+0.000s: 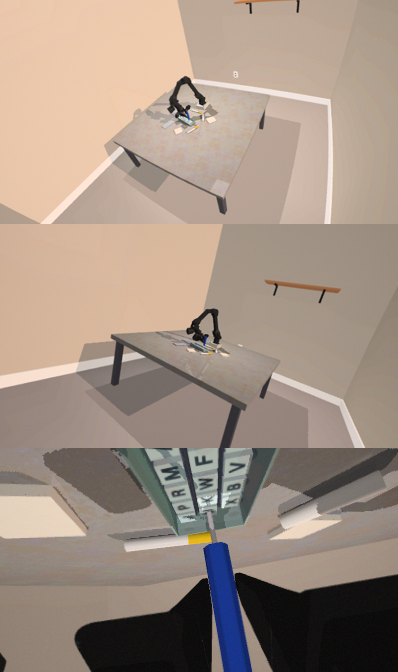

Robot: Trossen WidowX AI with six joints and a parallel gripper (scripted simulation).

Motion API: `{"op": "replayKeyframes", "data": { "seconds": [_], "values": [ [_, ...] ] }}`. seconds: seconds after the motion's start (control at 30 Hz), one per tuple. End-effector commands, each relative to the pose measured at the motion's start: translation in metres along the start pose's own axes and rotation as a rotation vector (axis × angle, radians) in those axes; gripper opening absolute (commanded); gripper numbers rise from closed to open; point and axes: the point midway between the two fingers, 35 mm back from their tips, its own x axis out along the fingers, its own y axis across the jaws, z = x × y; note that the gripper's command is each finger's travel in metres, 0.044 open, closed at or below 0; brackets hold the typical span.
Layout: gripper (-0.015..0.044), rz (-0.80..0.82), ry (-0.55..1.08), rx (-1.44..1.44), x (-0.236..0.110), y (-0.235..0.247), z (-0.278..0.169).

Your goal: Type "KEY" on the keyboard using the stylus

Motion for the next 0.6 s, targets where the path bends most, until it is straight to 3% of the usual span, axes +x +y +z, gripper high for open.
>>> {"op": "replayKeyframes", "data": {
  "seconds": [0.0,0.57],
  "values": [
    [0.0081,0.001,0.006,0.009,0.0021,-0.0006,0.0021],
    [0.0081,0.001,0.006,0.009,0.0064,-0.0007,0.0095]
  ]
}}
